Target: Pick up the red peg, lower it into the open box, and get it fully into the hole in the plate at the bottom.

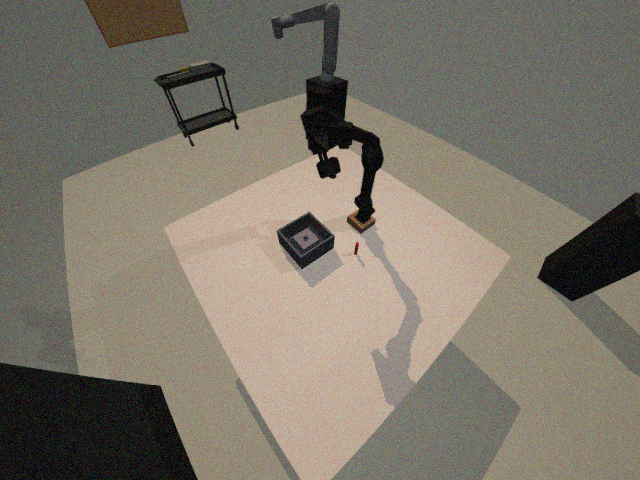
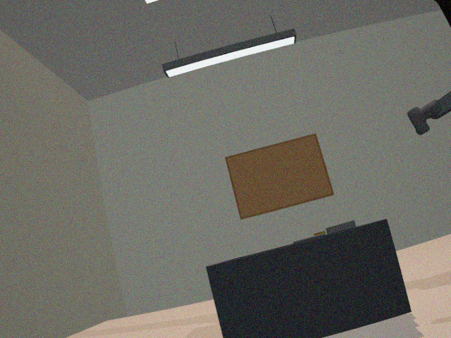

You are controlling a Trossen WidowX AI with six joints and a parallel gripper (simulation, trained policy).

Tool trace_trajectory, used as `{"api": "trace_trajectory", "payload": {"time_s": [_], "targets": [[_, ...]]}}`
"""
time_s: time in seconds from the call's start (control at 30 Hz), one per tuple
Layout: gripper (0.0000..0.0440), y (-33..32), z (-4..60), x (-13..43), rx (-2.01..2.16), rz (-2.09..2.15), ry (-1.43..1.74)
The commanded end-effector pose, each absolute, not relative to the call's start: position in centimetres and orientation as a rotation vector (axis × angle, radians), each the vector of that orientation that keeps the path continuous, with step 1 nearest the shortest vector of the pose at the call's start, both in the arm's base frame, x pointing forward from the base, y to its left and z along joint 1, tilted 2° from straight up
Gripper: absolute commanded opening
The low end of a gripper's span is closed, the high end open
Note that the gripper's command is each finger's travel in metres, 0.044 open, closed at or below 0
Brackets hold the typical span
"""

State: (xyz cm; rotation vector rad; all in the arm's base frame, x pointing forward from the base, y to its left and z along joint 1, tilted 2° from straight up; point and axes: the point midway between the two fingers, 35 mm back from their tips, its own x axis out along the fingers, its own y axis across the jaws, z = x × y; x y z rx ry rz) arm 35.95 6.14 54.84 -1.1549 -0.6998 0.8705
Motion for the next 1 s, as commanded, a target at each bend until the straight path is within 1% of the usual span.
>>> {"api": "trace_trajectory", "payload": {"time_s": [0.0,0.03,0.07,0.53,0.97], "targets": [[0.0421,6.0,54.6,36.2,-1.133,0.867,-0.672],[0.0438,5.8,54.3,36.5,-1.109,0.867,-0.644],[0.0440,5.7,53.9,36.7,-1.084,0.868,-0.618],[0.0440,4.3,48.9,39.2,-0.733,0.865,-0.256],[0.0440,3.4,43.3,40.2,-0.411,0.820,0.078]]}}
